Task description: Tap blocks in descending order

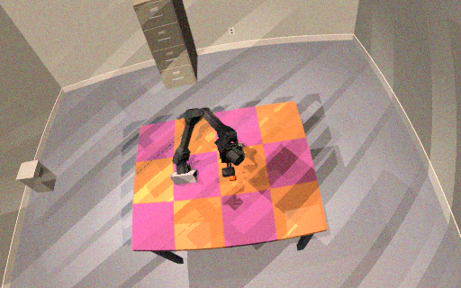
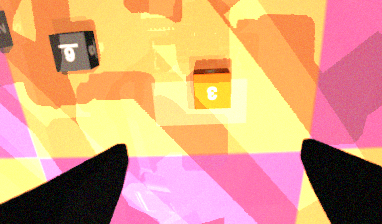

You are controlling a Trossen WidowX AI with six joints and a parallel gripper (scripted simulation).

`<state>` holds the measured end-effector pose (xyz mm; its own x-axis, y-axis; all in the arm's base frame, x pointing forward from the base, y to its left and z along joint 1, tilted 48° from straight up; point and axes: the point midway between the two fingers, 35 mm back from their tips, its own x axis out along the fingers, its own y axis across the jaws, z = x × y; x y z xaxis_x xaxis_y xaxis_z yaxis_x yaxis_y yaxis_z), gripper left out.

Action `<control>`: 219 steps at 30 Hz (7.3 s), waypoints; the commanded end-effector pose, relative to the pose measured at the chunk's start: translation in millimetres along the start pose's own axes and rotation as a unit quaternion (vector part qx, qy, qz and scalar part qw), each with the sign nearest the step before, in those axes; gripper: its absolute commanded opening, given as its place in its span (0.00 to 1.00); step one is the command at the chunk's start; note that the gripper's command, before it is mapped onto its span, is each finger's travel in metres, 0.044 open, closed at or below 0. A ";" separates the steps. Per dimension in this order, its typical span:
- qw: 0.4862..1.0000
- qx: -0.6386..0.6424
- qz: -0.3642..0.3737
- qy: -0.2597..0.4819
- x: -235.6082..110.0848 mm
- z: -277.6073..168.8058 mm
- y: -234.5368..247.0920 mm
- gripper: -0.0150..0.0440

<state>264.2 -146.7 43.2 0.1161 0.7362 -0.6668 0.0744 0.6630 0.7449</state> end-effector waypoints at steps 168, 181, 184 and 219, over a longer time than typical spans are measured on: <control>1.000 -0.007 -0.004 0.002 -2.1 -1.4 -1.8 0.29; 1.000 -0.007 -0.003 0.001 78.9 -1.4 -1.8 0.29; 1.000 -0.007 -0.003 0.001 81.2 -1.3 -1.8 0.29; 1.000 -0.007 -0.005 0.001 17.6 0.7 -3.0 0.29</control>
<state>269.2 -109.0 10.2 0.0946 0.7424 -0.6632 0.0633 0.6604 0.7483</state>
